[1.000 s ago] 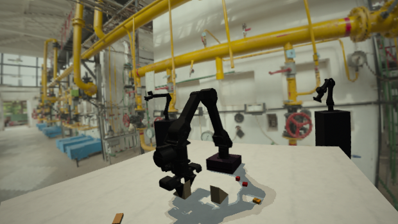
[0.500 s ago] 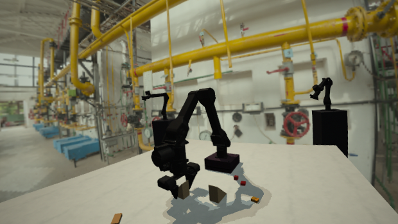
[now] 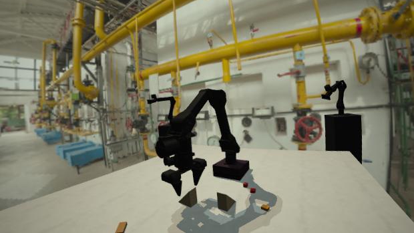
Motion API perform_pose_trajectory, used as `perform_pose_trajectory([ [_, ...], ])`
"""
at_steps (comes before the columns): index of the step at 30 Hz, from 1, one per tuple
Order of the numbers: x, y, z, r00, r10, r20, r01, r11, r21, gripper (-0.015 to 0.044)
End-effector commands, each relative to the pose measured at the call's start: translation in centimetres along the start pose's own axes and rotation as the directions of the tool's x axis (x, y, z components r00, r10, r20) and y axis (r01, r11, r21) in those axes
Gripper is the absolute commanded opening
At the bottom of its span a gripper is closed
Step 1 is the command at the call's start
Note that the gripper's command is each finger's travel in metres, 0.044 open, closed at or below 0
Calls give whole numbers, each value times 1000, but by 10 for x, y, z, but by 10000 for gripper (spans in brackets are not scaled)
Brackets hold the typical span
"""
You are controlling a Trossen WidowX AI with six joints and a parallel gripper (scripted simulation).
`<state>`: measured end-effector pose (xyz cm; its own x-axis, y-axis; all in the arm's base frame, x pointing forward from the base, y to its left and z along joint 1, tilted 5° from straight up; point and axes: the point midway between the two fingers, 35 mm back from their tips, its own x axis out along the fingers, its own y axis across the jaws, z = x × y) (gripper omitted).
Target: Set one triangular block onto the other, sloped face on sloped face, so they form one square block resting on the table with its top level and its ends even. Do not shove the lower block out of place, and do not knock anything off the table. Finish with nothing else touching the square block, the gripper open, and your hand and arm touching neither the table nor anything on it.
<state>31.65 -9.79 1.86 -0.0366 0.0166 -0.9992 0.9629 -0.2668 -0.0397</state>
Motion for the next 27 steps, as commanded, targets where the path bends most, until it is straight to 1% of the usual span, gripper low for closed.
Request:
perform_pose_trajectory([
  [1, -11, -3, 0, 1000, -11, 0, 11, 1000, -1, 440],
  [3, -6, 0, 0, 1000, 4, 0, -4, 1000, 0, 440],
  [5, -10, 2, 0, 1000, 16, 0, -16, 1000, 0, 440],
  [8, -9, 2, -1, 1000, 8, 9, -8, 1000, 0, 440],
  [10, -13, 1, -11, 996, -17, 84, 16, 1000, 5, 440],
  [12, -21, -1, -26, 978, -37, 204, 36, 999, 10, 440],
  [14, -31, -2, -41, 945, -32, 325, 31, 999, 9, 440],
  [16, -39, -2, -51, 916, -16, 400, 16, 1000, 3, 440],
  [27, -37, -2, -52, 912, -13, 409, 13, 1000, 2, 440],
])
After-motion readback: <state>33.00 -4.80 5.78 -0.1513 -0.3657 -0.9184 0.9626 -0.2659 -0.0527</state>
